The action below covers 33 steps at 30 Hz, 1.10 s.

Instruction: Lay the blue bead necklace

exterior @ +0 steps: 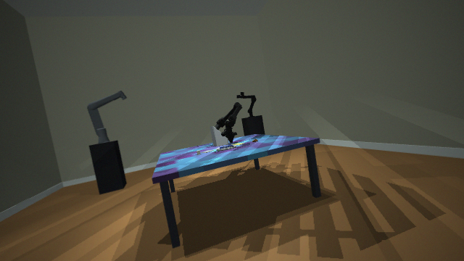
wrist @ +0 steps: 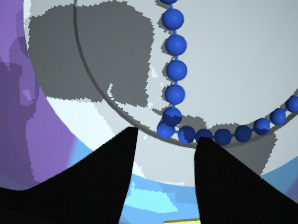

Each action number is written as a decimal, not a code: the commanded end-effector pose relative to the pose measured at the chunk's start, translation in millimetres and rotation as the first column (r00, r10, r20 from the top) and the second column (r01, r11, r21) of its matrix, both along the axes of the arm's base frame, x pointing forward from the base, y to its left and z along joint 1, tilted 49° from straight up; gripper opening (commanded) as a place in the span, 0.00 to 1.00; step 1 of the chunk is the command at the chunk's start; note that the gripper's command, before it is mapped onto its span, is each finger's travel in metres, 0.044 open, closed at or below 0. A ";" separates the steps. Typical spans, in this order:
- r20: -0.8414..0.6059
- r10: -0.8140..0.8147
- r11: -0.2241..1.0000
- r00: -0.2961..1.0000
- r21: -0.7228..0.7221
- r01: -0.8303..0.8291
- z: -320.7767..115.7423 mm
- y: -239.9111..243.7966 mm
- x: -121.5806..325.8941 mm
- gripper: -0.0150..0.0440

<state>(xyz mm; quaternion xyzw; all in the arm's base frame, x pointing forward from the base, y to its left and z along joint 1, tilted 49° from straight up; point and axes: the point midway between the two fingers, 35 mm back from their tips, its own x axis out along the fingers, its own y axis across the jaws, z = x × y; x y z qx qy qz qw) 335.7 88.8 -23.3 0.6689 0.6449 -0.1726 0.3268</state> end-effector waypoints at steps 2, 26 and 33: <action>-0.008 -0.001 1.000 1.000 0.002 0.001 -5.2 6.2 -0.2 0.46; -0.011 0.001 1.000 1.000 0.008 -0.001 -17.4 21.9 0.3 0.25; -0.011 0.001 1.000 1.000 0.008 -0.001 -17.4 21.9 0.3 0.25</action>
